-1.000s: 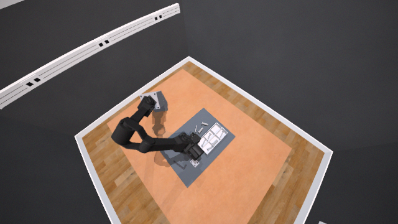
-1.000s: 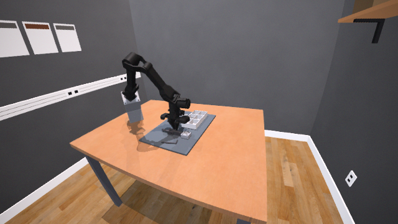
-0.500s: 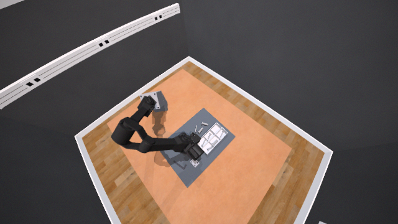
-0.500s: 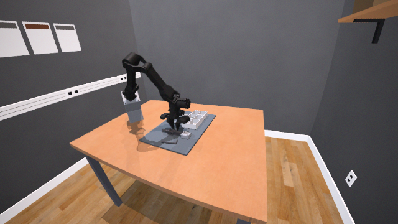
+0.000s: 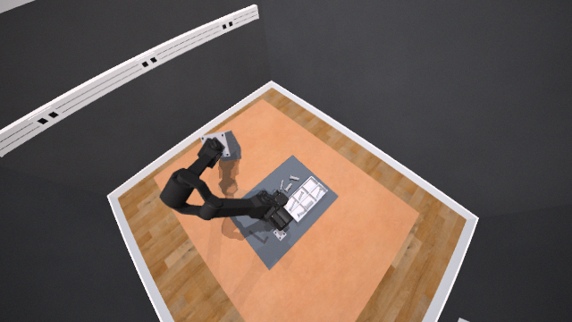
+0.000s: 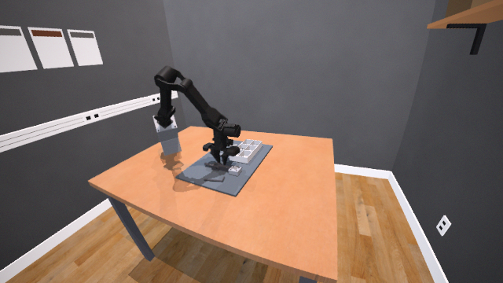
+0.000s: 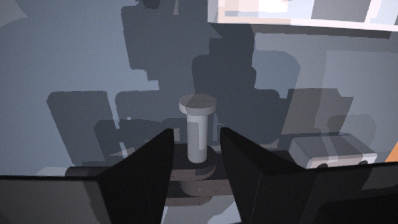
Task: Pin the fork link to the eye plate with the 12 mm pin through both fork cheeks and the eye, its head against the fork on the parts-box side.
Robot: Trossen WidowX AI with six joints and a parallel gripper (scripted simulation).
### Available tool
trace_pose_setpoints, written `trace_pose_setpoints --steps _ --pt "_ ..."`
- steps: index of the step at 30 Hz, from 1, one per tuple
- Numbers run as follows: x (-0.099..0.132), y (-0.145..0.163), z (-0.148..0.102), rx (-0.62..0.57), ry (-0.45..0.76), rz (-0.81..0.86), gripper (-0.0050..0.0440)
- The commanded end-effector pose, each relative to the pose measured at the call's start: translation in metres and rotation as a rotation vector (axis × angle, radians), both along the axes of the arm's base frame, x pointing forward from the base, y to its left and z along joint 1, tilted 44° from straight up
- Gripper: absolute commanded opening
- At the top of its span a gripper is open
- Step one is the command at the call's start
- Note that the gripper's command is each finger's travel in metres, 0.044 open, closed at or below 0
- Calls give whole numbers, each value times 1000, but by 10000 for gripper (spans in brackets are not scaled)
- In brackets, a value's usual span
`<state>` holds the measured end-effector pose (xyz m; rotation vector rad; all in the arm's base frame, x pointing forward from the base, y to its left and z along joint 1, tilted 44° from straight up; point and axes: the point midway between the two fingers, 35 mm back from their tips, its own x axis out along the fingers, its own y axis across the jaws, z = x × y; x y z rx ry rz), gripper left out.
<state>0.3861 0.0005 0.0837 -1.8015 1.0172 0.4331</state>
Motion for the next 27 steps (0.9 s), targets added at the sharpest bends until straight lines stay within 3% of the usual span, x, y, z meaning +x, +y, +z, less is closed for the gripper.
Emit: trace_pose_setpoints --steps 1,27 --pt "0 -1 7 2 -17 3 140" --pt "2 5 1 1 -9 0 140"
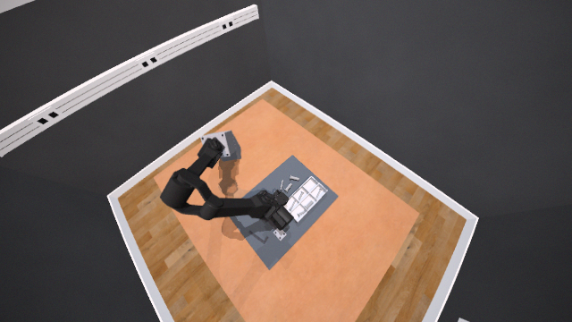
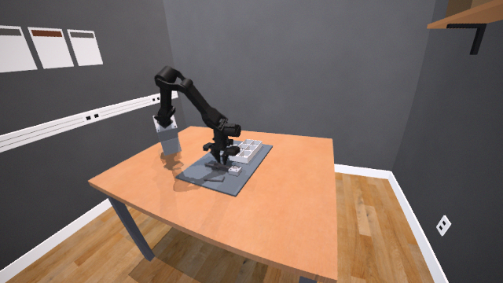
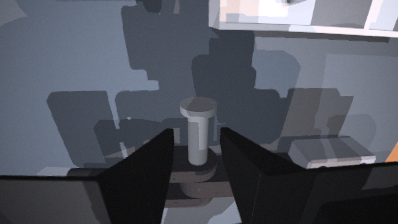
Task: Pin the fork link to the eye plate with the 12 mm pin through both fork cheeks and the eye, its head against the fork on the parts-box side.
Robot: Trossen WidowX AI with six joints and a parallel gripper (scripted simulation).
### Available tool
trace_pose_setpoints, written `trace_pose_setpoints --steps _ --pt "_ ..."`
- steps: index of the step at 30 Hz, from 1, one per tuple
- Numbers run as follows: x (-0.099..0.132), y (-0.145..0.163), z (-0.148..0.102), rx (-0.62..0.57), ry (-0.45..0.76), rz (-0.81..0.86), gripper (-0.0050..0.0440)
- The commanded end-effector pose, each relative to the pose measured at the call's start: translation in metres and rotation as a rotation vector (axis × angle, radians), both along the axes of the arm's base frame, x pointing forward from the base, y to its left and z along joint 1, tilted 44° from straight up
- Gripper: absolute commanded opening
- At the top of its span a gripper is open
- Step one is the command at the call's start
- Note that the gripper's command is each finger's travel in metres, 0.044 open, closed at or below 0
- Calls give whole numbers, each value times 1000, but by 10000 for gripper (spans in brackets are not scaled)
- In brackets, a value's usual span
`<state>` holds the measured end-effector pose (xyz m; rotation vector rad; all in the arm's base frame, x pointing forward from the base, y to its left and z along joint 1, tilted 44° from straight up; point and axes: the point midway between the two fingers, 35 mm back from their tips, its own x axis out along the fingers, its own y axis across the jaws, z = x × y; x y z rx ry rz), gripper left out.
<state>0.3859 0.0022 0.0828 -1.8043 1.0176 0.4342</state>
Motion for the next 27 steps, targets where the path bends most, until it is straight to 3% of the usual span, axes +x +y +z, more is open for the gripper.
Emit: trace_pose_setpoints --steps 1,27 --pt "2 4 2 4 -11 -1 140" --pt "4 18 -3 4 -13 -1 140"
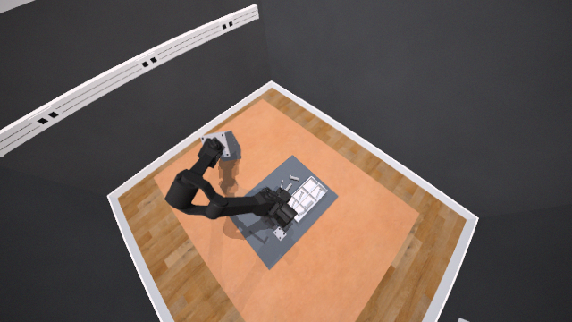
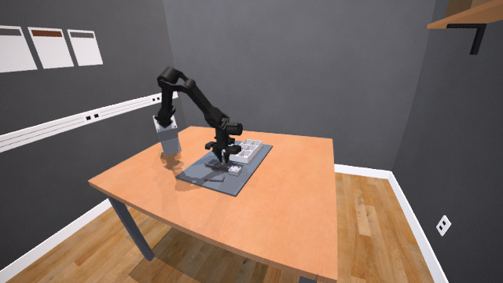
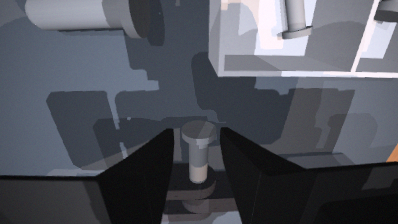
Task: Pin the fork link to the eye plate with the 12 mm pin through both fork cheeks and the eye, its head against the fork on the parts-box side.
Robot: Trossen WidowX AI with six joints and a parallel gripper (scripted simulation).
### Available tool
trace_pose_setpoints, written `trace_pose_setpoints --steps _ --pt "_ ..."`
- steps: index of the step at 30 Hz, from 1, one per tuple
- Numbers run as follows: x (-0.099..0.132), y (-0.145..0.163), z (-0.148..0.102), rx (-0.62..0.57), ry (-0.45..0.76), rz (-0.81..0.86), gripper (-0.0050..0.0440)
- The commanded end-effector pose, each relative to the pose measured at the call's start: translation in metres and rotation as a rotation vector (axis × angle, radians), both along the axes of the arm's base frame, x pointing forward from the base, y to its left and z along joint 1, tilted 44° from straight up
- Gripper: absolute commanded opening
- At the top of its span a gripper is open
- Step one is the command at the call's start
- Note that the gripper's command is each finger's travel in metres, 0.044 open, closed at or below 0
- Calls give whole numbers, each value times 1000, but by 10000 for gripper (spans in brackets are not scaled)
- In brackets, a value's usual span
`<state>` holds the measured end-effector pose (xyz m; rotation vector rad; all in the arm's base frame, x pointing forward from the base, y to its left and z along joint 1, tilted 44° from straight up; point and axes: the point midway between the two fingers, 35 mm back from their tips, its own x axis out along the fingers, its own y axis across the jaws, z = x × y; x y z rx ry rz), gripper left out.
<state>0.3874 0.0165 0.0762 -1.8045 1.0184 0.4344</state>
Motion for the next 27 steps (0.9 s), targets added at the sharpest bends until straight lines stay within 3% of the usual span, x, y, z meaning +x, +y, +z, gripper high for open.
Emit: trace_pose_setpoints --steps 1,27 --pt "3 4 3 5 -13 -1 140" --pt "3 7 3 7 -16 -1 140"
